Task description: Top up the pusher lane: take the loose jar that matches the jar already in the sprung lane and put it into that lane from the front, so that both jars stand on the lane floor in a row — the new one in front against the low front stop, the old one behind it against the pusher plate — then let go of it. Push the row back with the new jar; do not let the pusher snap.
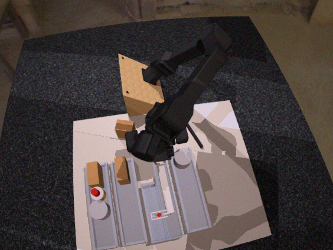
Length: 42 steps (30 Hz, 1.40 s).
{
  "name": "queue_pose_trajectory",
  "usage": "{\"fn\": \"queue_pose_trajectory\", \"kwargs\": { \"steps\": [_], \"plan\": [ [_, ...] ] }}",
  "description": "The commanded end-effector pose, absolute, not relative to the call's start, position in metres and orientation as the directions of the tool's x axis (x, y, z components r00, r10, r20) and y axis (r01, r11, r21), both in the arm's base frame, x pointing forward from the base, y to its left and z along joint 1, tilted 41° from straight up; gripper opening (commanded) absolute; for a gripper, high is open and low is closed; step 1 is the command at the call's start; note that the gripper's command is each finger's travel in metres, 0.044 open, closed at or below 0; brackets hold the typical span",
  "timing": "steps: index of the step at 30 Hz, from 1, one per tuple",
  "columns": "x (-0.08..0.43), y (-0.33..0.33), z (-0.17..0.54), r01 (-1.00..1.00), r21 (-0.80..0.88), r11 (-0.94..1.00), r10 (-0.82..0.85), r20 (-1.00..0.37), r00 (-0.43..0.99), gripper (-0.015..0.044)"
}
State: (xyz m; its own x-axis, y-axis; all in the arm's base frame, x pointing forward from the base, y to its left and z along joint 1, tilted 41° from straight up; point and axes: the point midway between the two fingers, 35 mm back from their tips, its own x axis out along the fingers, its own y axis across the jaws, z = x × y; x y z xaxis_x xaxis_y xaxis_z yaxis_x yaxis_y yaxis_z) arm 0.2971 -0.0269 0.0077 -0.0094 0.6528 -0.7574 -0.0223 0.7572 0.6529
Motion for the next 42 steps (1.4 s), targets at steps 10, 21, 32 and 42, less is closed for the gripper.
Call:
{"fn": "queue_pose_trajectory", "kwargs": {
  "steps": [10, 21, 32, 42],
  "plan": [
    [0.309, -0.027, 0.008, -0.03, 0.652, 0.758, 0.652, -0.758, 0.004, 0.0],
    [0.314, -0.027, 0.008, -0.03, 0.652, 0.758, 0.652, -0.758, 0.004, 0.0],
    [0.319, -0.027, 0.008, -0.031, 0.652, 0.758, 0.652, -0.758, 0.004, 0.0],
    [0.324, -0.026, 0.009, -0.031, 0.652, 0.758, 0.652, -0.758, 0.004, 0.0]
  ]
}}
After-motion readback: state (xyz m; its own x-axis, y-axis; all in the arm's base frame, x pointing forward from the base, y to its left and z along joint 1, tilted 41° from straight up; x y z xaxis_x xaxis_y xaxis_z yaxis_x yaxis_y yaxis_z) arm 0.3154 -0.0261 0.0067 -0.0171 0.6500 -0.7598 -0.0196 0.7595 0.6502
